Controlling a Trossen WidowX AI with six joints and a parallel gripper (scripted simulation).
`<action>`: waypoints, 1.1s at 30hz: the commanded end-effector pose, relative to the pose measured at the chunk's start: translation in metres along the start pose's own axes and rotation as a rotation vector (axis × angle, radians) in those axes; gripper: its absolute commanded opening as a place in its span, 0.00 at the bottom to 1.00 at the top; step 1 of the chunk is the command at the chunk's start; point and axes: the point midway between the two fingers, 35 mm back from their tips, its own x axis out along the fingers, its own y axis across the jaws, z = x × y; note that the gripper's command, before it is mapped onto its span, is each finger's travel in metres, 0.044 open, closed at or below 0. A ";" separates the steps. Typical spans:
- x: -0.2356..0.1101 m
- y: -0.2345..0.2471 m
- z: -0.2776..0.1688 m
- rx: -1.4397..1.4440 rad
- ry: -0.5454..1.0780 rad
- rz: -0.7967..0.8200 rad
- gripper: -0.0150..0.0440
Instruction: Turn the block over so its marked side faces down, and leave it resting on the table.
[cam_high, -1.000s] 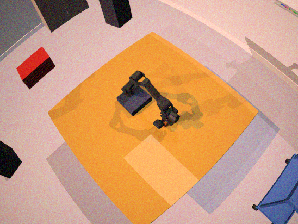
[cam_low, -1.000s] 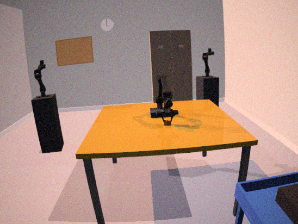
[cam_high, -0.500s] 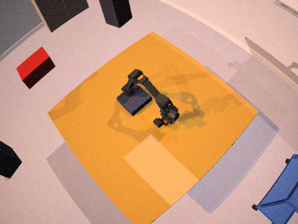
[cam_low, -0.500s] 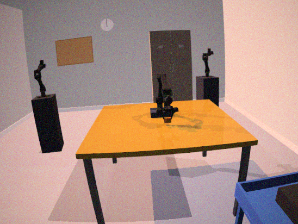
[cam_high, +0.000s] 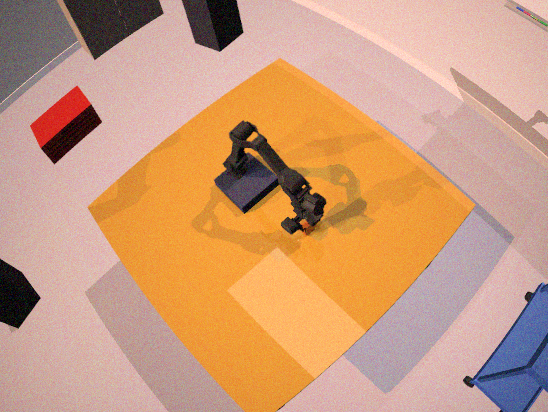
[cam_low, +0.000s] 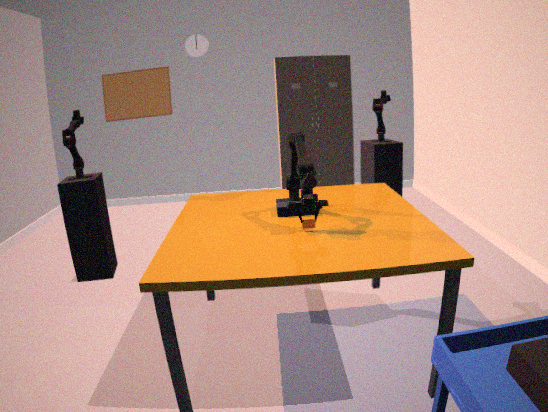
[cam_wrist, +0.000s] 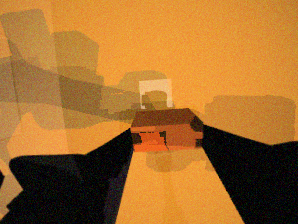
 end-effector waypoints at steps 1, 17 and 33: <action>0.000 -0.001 -0.001 -0.005 -0.078 -0.005 0.25; -0.002 -0.001 -0.009 0.005 -0.311 -0.001 0.25; 0.015 0.000 -0.004 0.004 -0.437 -0.001 0.25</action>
